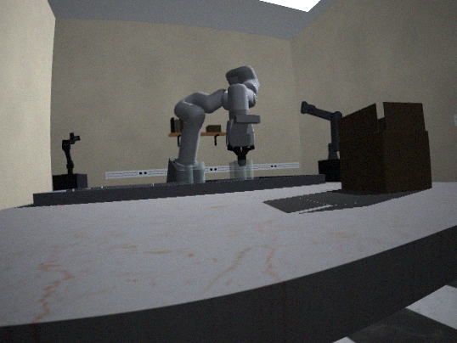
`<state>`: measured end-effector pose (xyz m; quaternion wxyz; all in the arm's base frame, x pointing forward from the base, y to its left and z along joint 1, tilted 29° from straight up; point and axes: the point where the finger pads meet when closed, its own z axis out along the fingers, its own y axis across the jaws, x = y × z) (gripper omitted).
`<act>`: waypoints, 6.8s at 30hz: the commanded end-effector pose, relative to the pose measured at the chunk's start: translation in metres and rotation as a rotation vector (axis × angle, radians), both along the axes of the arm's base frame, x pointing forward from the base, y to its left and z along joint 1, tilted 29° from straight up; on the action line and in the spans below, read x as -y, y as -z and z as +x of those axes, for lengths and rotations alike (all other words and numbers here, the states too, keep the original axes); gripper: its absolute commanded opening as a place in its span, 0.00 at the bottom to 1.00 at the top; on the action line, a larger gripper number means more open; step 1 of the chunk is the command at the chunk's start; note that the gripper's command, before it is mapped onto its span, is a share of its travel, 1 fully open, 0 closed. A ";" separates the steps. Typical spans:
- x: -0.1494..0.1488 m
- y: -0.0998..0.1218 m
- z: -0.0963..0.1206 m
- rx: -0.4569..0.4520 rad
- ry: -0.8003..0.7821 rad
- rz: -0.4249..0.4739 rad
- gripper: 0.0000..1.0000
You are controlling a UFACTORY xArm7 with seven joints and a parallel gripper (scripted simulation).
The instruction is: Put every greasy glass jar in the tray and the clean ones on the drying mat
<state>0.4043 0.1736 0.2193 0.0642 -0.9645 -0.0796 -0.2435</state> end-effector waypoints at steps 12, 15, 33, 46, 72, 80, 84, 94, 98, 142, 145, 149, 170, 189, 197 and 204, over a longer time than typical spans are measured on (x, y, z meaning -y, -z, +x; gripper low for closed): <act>0.000 -0.002 -0.002 0.003 0.000 0.001 0.00; 0.000 -0.002 -0.002 0.003 0.000 0.001 0.00; 0.001 -0.002 -0.005 0.003 0.000 0.001 0.00; 0.001 -0.003 -0.007 0.003 0.000 0.001 0.00; 0.000 -0.006 0.002 0.003 0.000 0.001 0.00; -0.002 -0.008 0.013 0.003 0.000 0.001 0.00; -0.002 -0.008 0.013 0.003 0.000 0.001 0.00; -0.002 -0.008 0.013 0.003 0.000 0.001 0.00; -0.002 -0.008 0.013 0.003 0.000 0.001 0.00; -0.002 -0.008 0.013 0.003 0.000 0.001 1.00; -0.002 -0.008 0.013 0.003 0.000 0.001 1.00; -0.002 -0.008 0.013 0.003 0.000 0.001 1.00; 0.011 -0.075 -0.022 0.003 0.000 0.001 1.00; 0.135 -0.040 -0.044 0.003 0.000 0.001 1.00; 0.190 -0.024 -0.054 0.003 0.000 0.001 1.00; 0.221 -0.015 -0.059 0.003 0.000 0.001 1.00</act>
